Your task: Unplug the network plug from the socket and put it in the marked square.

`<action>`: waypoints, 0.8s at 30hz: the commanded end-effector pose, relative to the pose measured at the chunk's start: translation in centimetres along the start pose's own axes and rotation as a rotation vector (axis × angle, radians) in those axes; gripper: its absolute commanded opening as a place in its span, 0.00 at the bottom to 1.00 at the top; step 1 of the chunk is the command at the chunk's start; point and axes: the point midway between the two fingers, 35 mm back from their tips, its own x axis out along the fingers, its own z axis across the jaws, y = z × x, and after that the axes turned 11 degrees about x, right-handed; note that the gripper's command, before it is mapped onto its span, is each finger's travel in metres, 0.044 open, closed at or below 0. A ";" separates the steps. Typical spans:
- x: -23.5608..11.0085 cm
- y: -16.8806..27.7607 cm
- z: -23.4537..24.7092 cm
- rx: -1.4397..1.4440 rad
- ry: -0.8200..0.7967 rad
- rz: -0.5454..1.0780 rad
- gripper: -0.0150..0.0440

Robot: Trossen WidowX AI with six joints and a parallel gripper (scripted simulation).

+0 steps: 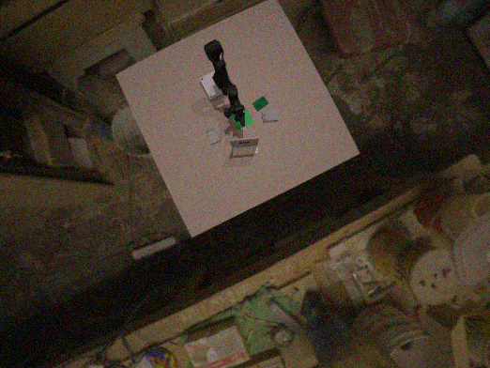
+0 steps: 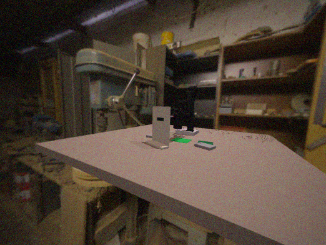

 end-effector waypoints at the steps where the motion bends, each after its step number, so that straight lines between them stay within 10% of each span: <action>1: -0.1 0.1 0.9 0.004 -0.010 0.000 0.25; 24: -1.8 0.5 3.9 0.006 -0.010 -0.002 0.25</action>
